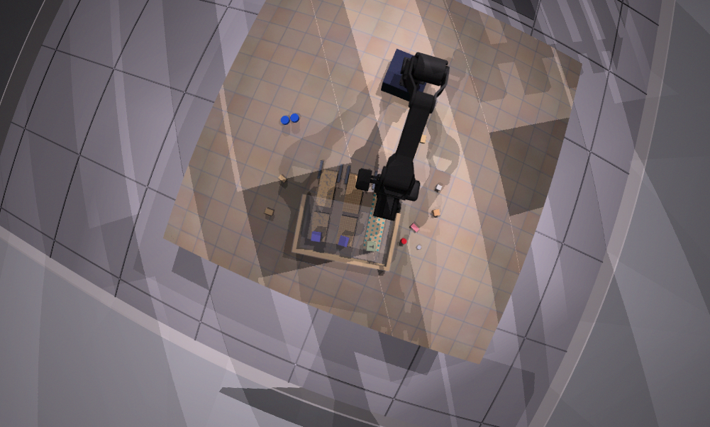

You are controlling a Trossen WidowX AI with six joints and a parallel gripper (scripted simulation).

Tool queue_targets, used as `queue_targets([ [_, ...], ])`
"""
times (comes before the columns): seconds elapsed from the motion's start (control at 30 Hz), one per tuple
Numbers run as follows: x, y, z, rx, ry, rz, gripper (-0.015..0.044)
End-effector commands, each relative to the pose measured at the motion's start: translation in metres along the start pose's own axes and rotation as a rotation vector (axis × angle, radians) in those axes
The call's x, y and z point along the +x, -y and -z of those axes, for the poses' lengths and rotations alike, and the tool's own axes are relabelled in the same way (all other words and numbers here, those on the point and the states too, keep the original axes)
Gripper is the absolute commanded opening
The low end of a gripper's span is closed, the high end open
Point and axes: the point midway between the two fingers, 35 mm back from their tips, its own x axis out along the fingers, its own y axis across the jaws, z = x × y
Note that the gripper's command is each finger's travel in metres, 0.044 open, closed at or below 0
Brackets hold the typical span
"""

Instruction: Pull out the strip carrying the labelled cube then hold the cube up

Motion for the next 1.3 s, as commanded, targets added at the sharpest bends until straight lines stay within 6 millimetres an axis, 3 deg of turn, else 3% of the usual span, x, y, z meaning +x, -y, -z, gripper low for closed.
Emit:
queue_targets([
  [0.0,0.012,-0.001,0.004,-0.004,-0.013,-0.007,0.0000],
  [0.6,0.040,0.001,0.006,-0.004,-0.013,-0.007,0.0000],
  [1.27,0.040,0.001,0.006,-0.004,-0.013,-0.007,0.0000],
])
